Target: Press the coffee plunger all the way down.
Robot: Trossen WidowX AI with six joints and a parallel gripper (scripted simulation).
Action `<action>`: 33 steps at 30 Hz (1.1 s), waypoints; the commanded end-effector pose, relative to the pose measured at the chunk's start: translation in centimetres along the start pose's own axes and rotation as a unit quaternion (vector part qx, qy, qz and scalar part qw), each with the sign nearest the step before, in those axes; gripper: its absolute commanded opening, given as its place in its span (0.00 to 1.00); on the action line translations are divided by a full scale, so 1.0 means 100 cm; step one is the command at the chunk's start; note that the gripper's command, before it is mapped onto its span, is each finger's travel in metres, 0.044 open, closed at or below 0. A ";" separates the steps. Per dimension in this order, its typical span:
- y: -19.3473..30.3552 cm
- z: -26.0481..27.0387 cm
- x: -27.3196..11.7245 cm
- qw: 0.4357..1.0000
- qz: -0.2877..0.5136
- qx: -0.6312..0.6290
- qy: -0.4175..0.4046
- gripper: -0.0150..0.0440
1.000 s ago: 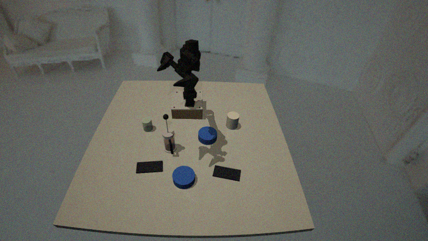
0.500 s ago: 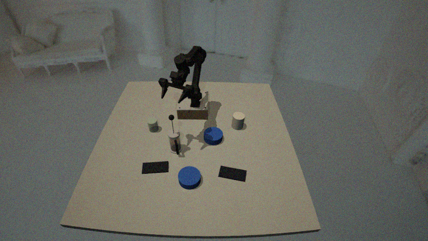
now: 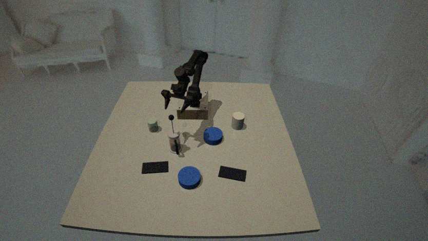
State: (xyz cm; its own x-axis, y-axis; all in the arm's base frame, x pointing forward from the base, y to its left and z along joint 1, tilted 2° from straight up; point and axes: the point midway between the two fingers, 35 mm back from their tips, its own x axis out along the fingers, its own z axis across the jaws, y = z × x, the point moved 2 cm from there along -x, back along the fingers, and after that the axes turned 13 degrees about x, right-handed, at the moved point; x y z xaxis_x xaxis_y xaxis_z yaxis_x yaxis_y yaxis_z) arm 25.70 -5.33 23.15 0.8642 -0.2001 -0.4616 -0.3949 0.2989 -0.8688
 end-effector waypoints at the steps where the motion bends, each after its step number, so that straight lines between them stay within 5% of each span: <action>1: 0.002 -0.001 0.002 1.000 -0.004 0.003 -0.002 1.00; 27: 0.003 0.000 0.041 1.000 -0.005 0.003 -0.003 1.00; 33: 0.003 0.000 0.041 1.000 -0.005 0.003 -0.003 0.73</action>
State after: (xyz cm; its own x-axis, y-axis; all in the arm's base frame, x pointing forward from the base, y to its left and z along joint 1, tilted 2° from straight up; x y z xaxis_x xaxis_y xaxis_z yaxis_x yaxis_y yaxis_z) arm 29.10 -6.09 21.28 0.8712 -0.2007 -0.4480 -0.3809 0.2994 -0.8748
